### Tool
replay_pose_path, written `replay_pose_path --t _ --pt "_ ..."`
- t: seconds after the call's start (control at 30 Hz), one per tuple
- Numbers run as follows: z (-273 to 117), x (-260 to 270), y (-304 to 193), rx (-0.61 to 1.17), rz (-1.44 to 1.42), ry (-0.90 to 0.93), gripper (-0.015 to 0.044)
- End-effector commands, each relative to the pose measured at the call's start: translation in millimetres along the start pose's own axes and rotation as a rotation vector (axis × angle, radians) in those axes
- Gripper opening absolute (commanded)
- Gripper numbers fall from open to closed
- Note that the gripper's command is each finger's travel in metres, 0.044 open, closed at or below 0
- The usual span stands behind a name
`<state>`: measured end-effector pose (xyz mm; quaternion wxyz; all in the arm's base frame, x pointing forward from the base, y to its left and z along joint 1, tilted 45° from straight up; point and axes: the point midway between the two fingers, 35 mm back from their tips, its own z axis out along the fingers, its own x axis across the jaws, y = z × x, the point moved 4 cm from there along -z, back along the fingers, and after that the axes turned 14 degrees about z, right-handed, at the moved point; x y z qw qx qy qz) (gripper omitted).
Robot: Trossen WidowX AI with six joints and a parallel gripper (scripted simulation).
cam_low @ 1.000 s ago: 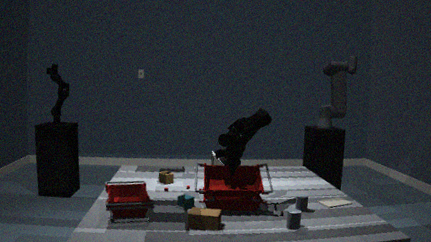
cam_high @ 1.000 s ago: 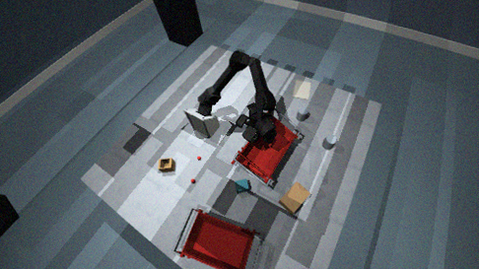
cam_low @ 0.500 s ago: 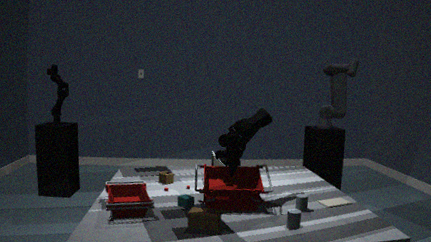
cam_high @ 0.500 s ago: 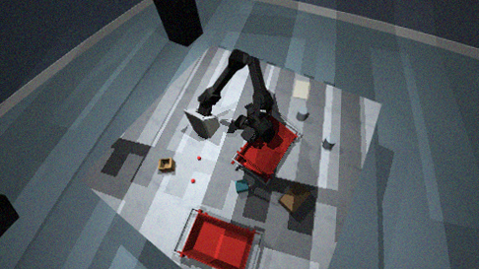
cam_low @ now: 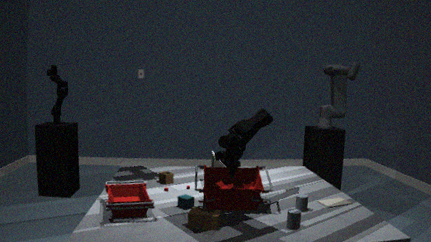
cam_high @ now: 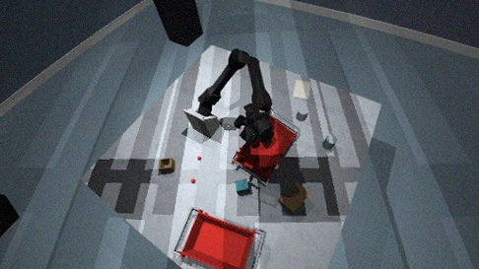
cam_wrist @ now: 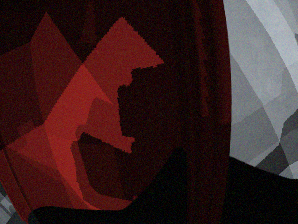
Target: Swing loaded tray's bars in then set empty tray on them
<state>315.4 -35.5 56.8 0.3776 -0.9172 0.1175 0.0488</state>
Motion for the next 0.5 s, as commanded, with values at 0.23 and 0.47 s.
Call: replay_pose_path --t 0.23,0.47 --pt "8.3 -6.1 0.8 -0.003 0.003 -0.014 0.0" --pt "12.6 -8.5 1.6 -0.002 0.003 -0.014 0.0"
